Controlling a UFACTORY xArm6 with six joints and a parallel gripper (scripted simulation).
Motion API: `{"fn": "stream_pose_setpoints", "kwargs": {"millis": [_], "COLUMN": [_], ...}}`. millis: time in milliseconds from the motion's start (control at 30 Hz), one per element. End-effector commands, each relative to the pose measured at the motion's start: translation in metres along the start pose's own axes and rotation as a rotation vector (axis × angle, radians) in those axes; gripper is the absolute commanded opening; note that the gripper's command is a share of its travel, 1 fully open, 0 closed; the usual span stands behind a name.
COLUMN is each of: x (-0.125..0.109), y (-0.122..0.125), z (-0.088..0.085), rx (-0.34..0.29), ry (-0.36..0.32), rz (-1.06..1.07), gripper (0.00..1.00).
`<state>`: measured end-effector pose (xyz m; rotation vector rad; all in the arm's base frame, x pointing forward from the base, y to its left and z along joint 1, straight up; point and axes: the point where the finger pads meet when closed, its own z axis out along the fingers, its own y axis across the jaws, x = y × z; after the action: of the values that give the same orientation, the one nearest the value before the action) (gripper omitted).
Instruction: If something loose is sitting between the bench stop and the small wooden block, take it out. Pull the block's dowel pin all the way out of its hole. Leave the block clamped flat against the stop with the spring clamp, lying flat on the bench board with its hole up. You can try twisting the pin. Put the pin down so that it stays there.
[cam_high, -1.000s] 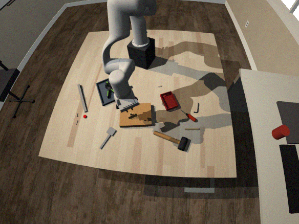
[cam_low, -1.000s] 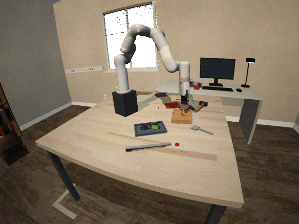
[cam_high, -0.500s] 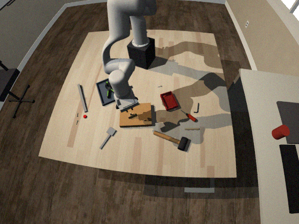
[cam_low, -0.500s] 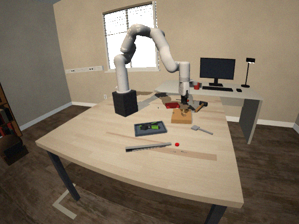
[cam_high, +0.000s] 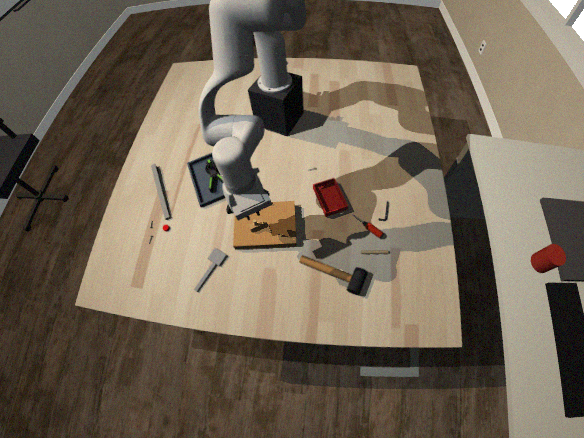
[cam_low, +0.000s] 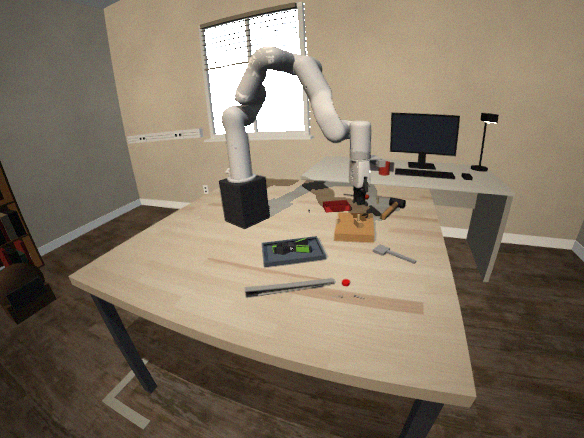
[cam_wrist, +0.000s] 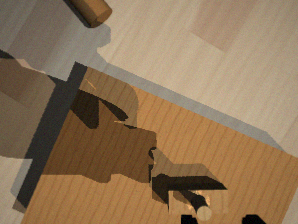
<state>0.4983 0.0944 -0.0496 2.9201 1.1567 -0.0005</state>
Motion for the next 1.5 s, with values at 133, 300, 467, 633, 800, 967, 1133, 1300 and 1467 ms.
{"fn": "stream_pose_setpoints", "kwargs": {"millis": [133, 300, 467, 633, 800, 967, 1133, 1300, 1467], "x": [0.002, 0.002, 0.001, 0.001, 0.001, 0.001, 0.001, 0.001, 0.001], "y": [0.001, 0.001, 0.001, 0.001, 0.002, 0.002, 0.002, 0.002, 0.002], "z": [0.000, 0.006, 0.012, 0.017, 0.023, 0.028, 0.031, 0.033, 0.034], "rx": [-0.002, -0.002, -0.002, -0.002, -0.002, -0.002, -0.002, -0.002, -0.002], "ry": [0.004, 0.004, 0.004, 0.004, 0.004, 0.004, 0.004, 0.004, 0.004], "rz": [-0.013, -0.017, -0.017, -0.017, -0.017, -0.017, -0.017, -0.017, -0.017], "gripper": [0.28, 0.28, 0.28, 0.28, 0.28, 0.28, 0.28, 0.28, 0.28]}}
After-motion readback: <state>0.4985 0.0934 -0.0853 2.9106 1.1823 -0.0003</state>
